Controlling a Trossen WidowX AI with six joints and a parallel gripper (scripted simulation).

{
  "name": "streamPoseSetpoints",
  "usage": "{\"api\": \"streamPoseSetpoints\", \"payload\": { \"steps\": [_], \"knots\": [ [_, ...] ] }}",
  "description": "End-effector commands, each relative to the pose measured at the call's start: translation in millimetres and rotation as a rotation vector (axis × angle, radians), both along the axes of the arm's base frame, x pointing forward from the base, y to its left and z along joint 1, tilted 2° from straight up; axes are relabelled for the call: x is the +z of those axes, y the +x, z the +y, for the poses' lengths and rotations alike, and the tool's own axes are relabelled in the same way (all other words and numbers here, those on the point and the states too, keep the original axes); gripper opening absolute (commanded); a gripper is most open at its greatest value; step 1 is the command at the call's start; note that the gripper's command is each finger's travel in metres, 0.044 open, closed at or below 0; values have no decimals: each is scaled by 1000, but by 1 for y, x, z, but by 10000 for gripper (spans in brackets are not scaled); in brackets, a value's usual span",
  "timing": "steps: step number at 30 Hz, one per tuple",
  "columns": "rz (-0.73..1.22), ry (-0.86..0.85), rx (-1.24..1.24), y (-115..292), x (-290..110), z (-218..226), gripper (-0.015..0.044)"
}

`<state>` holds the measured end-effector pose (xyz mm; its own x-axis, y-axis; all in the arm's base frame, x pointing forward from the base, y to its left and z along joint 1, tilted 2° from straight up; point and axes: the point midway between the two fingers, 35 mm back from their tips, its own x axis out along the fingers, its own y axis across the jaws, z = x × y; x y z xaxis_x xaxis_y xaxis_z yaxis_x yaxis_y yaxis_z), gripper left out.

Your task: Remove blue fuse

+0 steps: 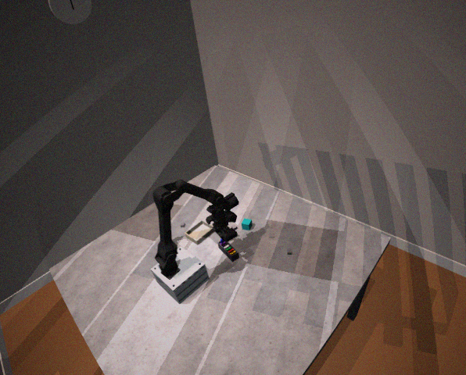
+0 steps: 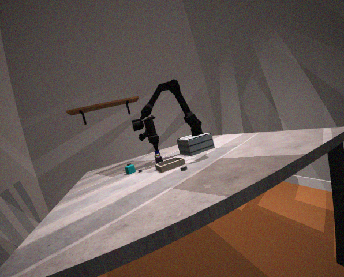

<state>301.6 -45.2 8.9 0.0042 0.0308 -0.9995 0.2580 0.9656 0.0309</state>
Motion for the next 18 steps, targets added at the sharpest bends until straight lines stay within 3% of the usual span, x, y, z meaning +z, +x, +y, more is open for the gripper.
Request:
{"api": "streamPoseSetpoints", "payload": {
  "steps": [1,10,18],
  "knots": [
    [-8,1,3,1,8,0,0],
    [-8,2,3,1,17,1,0],
    [-10,4,3,13,19,39,0]
  ]
}}
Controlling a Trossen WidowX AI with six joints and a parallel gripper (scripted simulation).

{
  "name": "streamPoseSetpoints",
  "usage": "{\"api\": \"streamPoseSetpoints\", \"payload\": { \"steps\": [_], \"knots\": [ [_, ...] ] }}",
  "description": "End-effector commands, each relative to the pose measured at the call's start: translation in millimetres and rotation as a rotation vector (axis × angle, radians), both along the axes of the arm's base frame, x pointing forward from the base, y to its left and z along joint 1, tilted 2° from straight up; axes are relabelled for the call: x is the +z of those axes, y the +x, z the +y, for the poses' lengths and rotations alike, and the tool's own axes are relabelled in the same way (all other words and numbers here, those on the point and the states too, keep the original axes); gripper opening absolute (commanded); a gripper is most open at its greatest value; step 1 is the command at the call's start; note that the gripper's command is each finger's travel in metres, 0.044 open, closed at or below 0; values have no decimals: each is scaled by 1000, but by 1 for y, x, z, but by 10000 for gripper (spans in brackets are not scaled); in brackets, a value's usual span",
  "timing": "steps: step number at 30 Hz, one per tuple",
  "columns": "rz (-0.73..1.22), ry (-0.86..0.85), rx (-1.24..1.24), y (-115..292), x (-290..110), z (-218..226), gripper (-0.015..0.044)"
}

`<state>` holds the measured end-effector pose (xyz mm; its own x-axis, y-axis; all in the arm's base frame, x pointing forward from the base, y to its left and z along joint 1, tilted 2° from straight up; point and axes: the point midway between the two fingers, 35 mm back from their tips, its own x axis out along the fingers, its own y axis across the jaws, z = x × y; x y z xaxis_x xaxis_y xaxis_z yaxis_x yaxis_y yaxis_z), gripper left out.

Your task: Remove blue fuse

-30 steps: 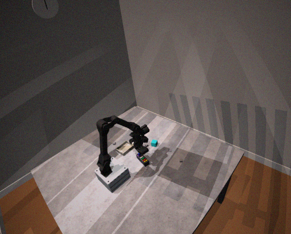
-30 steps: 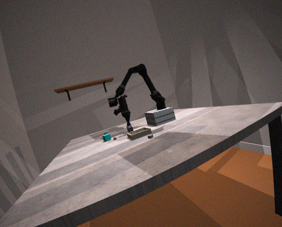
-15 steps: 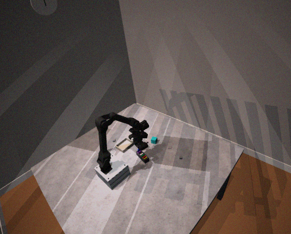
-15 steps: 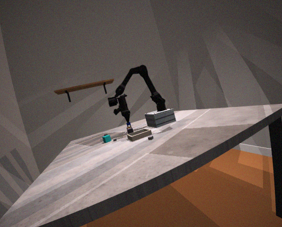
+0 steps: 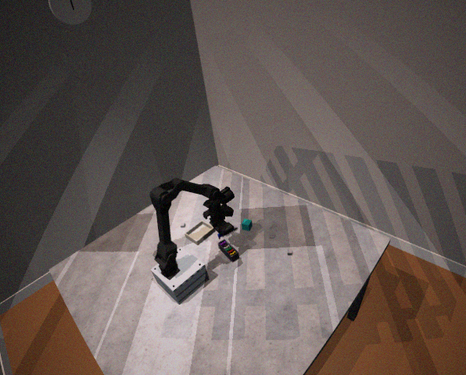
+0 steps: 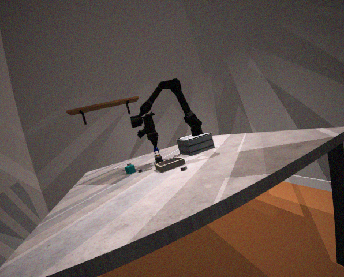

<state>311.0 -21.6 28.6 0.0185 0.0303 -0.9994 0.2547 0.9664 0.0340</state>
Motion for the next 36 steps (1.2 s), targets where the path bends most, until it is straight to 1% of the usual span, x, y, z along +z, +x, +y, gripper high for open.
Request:
{"api": "streamPoseSetpoints", "payload": {
  "steps": [1,14,27,36],
  "knots": [
    [4,5,0,5,0,21,0],
    [4,11,1,12,3,94,0],
    [5,20,1,1,6,169,0],
    [5,20,1,0,-1,173,0]
  ]
}}
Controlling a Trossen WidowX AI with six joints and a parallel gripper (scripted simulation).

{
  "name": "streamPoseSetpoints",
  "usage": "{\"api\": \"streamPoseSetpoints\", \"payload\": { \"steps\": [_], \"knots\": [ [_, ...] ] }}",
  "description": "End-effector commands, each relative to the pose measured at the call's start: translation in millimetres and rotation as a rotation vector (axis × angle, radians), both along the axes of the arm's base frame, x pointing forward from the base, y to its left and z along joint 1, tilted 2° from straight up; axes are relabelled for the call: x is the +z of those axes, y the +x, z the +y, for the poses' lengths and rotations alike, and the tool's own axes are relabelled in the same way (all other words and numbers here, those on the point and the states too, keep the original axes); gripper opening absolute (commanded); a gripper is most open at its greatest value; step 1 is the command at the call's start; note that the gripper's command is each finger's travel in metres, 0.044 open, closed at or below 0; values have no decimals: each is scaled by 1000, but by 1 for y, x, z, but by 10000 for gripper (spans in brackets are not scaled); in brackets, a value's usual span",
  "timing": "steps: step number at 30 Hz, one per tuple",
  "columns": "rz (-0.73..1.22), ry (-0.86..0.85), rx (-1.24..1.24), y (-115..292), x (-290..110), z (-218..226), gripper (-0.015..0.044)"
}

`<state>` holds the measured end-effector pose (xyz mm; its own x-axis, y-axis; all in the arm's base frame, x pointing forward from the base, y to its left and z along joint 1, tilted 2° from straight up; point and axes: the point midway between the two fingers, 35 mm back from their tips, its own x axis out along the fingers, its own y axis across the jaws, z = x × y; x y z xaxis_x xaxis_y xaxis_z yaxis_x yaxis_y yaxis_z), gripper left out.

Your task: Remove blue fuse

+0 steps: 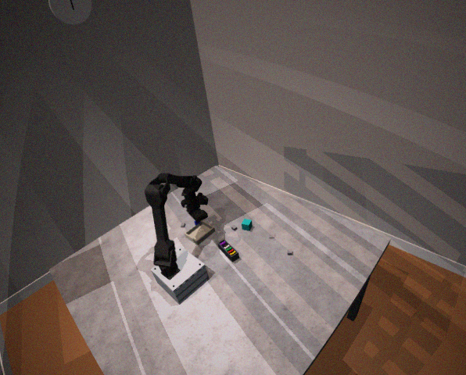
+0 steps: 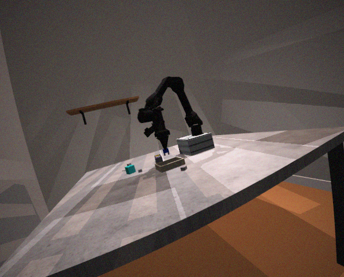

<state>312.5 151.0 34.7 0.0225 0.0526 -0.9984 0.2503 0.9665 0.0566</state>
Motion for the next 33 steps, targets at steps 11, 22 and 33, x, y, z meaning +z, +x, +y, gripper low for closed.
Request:
{"api": "streamPoseSetpoints", "payload": {
  "steps": [11,22,33],
  "knots": [
    [10,-2,-4,-1,-25,2,0],
    [10,-2,-4,-1,-40,2,0],
    [3,-1,0,0,-36,2,210]
  ]
}}
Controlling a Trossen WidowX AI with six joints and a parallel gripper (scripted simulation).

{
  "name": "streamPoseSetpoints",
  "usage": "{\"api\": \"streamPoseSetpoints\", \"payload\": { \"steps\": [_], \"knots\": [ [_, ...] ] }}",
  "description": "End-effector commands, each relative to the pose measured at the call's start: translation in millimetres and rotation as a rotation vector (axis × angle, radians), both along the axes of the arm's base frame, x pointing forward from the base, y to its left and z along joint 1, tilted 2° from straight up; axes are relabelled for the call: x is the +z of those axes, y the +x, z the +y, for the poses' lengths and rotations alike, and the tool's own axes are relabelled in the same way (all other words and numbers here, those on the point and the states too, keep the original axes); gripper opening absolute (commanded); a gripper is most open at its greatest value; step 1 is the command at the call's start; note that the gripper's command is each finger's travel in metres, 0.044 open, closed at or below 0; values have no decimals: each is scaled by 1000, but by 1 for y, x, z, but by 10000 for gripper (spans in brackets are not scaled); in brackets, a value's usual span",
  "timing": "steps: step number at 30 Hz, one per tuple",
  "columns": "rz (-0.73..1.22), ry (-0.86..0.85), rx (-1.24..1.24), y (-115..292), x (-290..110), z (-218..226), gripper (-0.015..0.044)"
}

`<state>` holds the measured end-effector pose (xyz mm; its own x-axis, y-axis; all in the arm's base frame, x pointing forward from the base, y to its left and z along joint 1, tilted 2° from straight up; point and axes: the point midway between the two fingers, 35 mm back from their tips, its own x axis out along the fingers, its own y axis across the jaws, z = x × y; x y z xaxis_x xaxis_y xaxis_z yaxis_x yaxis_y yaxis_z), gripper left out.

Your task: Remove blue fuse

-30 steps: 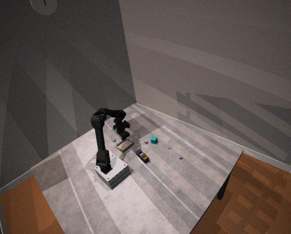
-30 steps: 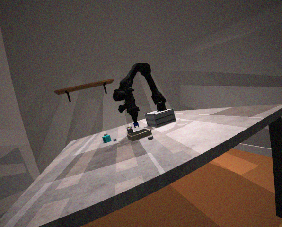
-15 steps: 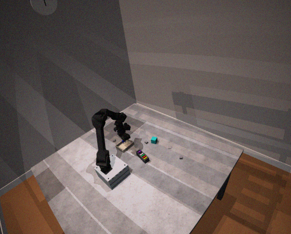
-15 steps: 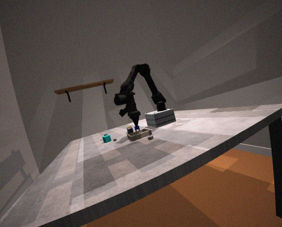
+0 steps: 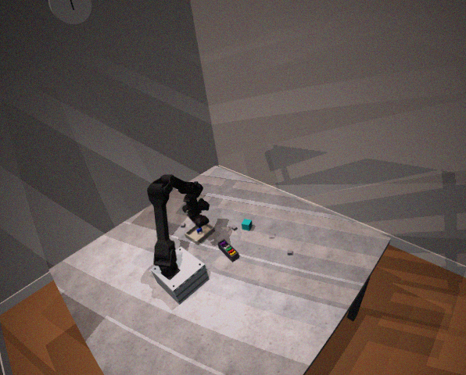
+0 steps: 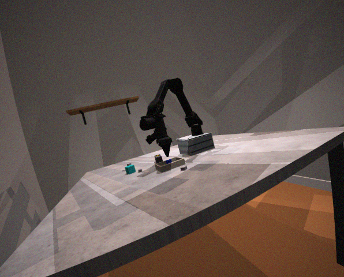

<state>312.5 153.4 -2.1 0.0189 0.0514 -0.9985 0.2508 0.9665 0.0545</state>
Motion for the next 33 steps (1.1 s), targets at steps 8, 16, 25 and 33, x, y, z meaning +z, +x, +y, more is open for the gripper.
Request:
{"api": "streamPoseSetpoints", "payload": {
  "steps": [8,16,25,33],
  "knots": [
    [6,-1,-3,-1,34,-2,330],
    [6,-1,-3,-1,37,-2,330],
    [3,-2,-4,-1,37,-2,330],
    [3,-2,-4,-1,37,-2,330]
  ]
}}
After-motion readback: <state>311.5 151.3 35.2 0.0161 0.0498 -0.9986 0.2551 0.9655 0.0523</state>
